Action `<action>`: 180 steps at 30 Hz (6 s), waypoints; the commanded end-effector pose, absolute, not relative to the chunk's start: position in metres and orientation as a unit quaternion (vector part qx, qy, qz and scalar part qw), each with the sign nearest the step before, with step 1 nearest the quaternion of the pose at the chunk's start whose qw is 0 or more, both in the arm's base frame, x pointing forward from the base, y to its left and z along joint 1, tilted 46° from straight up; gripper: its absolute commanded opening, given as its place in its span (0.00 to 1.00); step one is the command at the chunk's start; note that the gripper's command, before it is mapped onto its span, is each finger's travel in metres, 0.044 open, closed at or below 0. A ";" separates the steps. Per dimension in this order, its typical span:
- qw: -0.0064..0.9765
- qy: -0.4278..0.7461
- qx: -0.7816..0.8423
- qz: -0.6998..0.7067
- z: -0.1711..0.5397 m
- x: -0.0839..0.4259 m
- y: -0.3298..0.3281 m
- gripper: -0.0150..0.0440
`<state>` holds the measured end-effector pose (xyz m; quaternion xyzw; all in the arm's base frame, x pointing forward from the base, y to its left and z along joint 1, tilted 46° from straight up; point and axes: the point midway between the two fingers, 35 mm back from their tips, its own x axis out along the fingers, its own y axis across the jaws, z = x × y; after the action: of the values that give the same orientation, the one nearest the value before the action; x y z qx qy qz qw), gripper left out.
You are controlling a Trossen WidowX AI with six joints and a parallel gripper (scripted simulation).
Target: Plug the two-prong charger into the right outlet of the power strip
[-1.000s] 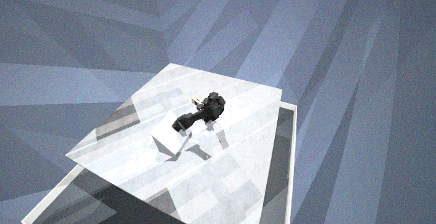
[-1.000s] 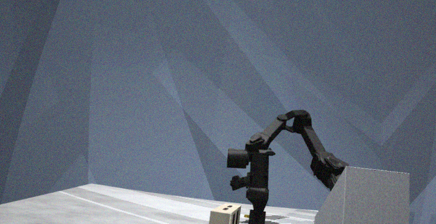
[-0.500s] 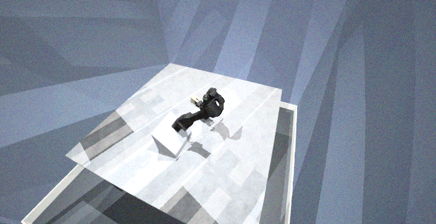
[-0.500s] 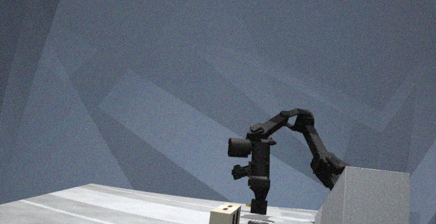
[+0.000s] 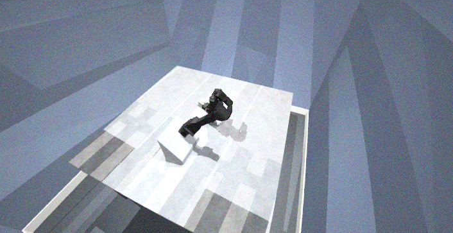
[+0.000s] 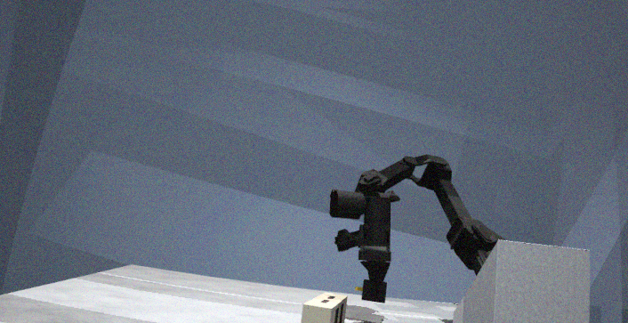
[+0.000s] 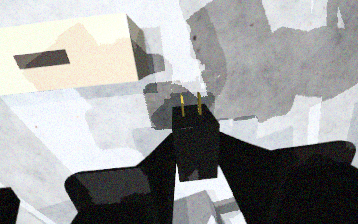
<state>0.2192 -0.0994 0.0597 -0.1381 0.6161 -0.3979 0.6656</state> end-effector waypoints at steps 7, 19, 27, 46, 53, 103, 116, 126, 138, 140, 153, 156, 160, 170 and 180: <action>0.667 0.617 -0.134 -0.396 0.040 0.223 -0.089 0.25; 0.668 0.616 -0.131 -0.396 0.016 0.225 -0.078 0.25; 0.669 0.616 -0.130 -0.396 0.000 0.225 -0.070 0.25; 0.669 0.615 -0.128 -0.398 -0.037 0.219 -0.053 0.25; 0.669 0.614 -0.128 -0.398 -0.043 0.219 -0.051 0.25; 0.670 0.613 -0.127 -0.400 -0.040 0.260 -0.060 0.25; 0.670 0.612 -0.127 -0.400 -0.039 0.263 -0.061 0.25; 0.670 0.612 -0.127 -0.400 -0.038 0.265 -0.062 0.25; 0.670 0.612 -0.127 -0.400 -0.038 0.267 -0.063 0.25; 0.670 0.612 -0.127 -0.400 -0.038 0.268 -0.063 0.25; 0.670 0.612 -0.127 -0.400 -0.037 0.271 -0.064 0.25; 0.670 0.612 -0.127 -0.400 -0.036 0.272 -0.064 0.25; 0.670 0.612 -0.127 -0.400 -0.036 0.274 -0.065 0.25; 0.670 0.612 -0.127 -0.400 -0.035 0.277 -0.066 0.25; 0.670 0.612 -0.127 -0.400 -0.034 0.280 -0.066 0.25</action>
<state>0.2773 -0.0652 -0.0353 -0.1261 0.6147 -0.3987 0.6688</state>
